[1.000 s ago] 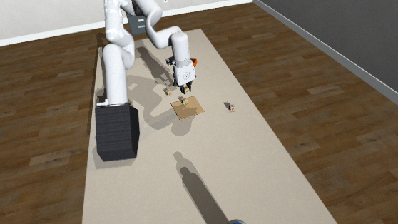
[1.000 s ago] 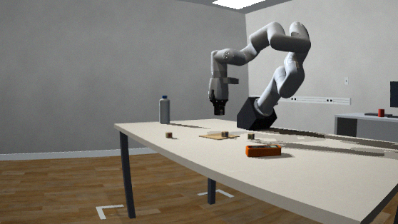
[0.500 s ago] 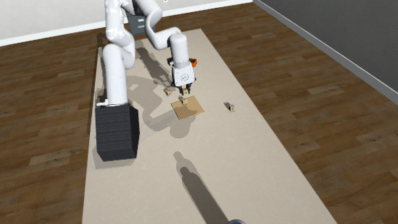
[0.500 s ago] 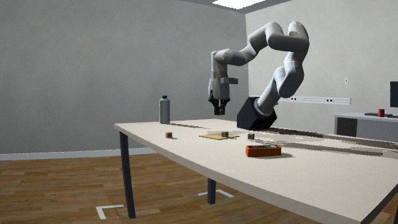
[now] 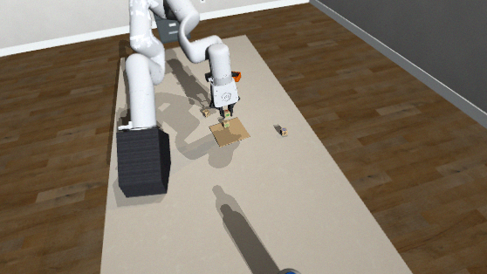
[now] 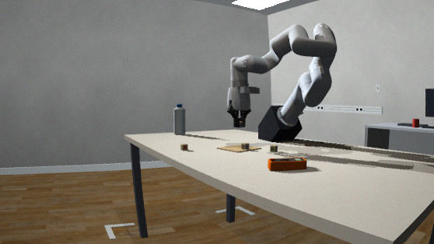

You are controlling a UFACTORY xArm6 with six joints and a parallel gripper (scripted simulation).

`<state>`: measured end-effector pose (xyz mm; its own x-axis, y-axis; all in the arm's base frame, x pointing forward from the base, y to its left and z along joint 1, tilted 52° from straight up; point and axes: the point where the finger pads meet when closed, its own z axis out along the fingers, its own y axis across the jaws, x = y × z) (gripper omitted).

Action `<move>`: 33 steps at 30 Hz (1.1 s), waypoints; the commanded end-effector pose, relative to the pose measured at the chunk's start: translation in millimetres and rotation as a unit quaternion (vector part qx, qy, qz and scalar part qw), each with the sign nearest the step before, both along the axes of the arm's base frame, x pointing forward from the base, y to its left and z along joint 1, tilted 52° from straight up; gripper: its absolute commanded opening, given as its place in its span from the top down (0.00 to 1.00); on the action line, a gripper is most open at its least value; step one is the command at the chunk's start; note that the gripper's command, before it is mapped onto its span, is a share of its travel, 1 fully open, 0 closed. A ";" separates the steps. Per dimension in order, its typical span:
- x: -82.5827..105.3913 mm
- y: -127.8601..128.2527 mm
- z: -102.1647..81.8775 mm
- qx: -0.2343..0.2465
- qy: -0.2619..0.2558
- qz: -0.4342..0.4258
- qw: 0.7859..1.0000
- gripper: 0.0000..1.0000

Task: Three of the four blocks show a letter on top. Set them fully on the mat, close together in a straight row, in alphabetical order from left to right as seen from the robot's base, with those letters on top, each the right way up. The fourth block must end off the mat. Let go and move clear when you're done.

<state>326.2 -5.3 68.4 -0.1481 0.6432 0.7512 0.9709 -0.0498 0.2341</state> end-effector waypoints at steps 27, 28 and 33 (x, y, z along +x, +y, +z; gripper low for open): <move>18.0 65.1 -52.3 -0.001 -0.001 -0.001 1.000 0.77; 18.0 65.2 -52.3 -0.001 -0.001 -0.001 1.000 0.77; 18.0 65.2 -52.3 -0.001 -0.001 -0.001 1.000 0.77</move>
